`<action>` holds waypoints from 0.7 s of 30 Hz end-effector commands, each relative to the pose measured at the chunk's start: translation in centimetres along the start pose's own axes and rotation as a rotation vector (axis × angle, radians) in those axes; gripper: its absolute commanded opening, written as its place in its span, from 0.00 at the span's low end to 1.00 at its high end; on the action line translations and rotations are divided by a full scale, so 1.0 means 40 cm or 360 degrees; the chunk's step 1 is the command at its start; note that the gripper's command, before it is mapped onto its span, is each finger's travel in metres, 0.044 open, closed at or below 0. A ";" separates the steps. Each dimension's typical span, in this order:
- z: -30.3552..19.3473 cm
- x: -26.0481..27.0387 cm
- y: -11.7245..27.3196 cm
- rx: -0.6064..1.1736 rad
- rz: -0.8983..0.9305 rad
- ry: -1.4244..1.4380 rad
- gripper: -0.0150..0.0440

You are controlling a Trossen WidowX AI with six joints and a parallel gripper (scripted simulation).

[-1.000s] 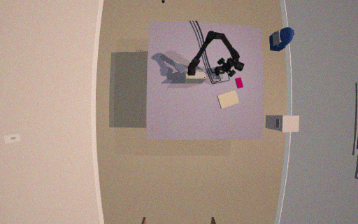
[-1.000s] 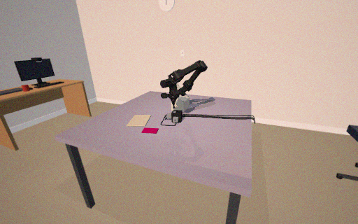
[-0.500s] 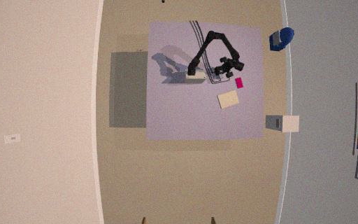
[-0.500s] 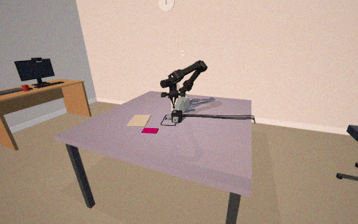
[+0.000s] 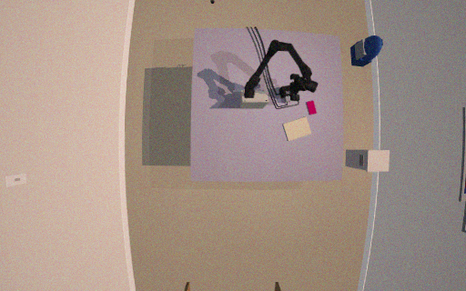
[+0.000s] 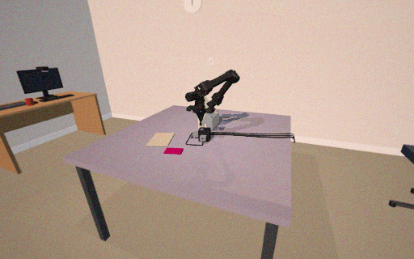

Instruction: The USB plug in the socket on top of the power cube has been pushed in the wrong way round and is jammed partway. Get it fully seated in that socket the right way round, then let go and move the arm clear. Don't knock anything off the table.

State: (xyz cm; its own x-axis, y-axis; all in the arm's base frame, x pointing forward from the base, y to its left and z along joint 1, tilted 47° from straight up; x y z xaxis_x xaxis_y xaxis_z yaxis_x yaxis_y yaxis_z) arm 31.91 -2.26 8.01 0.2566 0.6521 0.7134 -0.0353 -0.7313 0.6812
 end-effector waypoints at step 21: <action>0.000 0.000 -0.001 -0.0001 -0.0001 -0.0970 0.25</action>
State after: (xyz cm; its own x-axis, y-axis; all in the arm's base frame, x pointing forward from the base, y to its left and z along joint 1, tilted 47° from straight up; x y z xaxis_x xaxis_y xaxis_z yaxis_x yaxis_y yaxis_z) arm 31.91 -2.26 8.01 0.7237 0.4513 0.5220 -0.0353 -0.7313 0.6812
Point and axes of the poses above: the point midway between the two fingers, 35 mm back from their tips, its own y axis back along the fingers, its own x axis across the jaws, z = x × y, the point moved 5 cm from there along y, back along the fingers, and after that the axes turned 12 degrees about -y, right-handed, at the moved point
